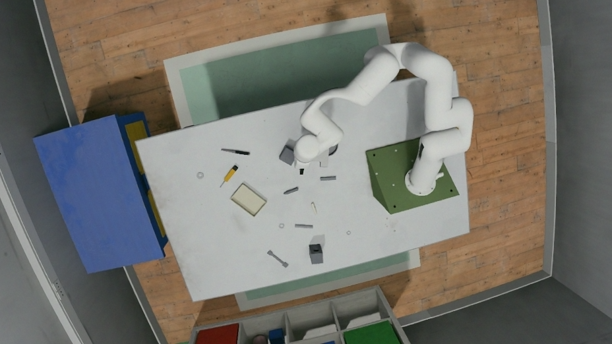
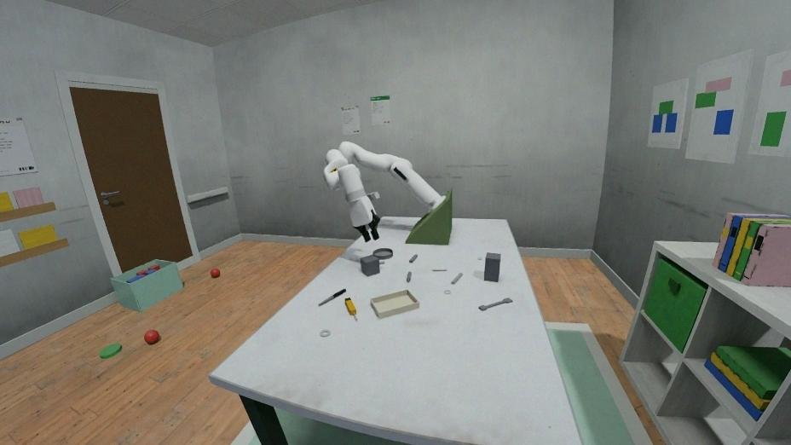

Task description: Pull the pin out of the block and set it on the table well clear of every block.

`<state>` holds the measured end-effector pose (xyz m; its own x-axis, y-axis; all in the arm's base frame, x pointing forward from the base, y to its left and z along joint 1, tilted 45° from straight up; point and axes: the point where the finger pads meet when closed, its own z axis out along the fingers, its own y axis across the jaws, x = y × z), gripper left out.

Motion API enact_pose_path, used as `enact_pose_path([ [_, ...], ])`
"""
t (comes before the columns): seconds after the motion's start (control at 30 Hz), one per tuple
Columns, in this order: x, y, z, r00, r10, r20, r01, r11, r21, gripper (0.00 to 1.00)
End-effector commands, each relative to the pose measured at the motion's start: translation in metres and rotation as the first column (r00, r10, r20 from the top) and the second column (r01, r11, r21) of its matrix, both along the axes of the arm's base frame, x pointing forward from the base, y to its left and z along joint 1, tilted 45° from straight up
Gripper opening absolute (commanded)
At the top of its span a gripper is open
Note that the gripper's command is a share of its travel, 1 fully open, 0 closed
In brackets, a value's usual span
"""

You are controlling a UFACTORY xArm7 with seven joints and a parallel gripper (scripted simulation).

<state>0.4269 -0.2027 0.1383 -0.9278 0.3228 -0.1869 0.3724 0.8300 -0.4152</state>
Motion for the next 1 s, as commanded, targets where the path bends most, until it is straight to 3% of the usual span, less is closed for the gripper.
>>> enact_pose_path([
  [0.0, 0.003, 0.002, 0.0, 1.0, 0.005, 0.008, -0.005, 1.0, -0.008, 0.43],
  [0.97, 0.013, 0.009, -0.013, 0.998, 0.026, 0.049, -0.024, 0.998, -0.05, 0.43],
])
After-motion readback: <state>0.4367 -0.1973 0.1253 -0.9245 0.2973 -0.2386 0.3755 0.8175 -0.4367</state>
